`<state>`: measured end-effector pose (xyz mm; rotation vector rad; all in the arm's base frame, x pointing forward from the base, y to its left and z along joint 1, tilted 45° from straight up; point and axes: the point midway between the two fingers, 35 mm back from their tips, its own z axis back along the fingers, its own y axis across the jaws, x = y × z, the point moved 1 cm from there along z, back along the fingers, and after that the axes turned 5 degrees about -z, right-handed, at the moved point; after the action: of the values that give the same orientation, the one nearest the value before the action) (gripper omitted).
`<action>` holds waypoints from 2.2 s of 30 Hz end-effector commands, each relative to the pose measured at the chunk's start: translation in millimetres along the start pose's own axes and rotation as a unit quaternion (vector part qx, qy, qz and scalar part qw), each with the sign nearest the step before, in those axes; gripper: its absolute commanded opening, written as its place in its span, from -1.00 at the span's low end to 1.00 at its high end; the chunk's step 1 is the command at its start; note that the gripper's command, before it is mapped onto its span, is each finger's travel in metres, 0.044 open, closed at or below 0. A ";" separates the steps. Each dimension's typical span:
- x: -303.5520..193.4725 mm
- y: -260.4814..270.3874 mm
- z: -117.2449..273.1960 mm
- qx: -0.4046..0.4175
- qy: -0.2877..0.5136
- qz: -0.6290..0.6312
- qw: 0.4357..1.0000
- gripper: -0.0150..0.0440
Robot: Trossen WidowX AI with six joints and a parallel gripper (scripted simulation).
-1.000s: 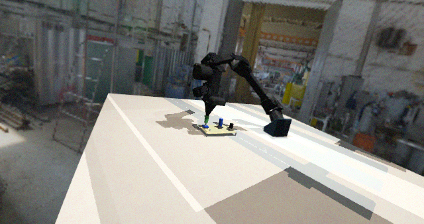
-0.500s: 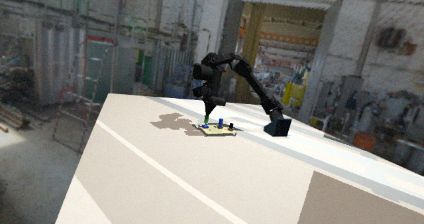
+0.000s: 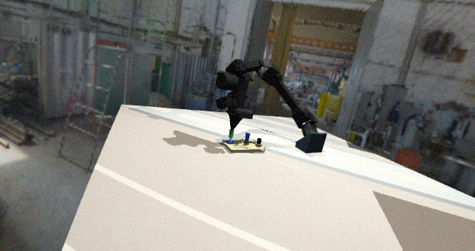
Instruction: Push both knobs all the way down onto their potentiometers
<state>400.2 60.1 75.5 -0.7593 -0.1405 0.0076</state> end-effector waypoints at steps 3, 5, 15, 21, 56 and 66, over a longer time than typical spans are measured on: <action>0.7 -1.7 -14.5 -0.004 0.008 -0.003 1.000 -0.49; 0.7 -1.7 -15.5 -0.004 0.008 -0.003 1.000 -0.49; 0.7 -1.7 -16.2 -0.004 0.008 -0.003 1.000 -0.49; 0.6 -1.8 -19.3 -0.004 0.008 -0.003 1.000 -0.49; 0.5 -1.9 -26.9 -0.004 0.008 -0.003 1.000 -0.49; 0.5 -1.9 -29.7 -0.005 0.008 -0.003 1.000 -0.49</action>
<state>400.2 55.3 69.6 -0.7540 -0.1512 0.0219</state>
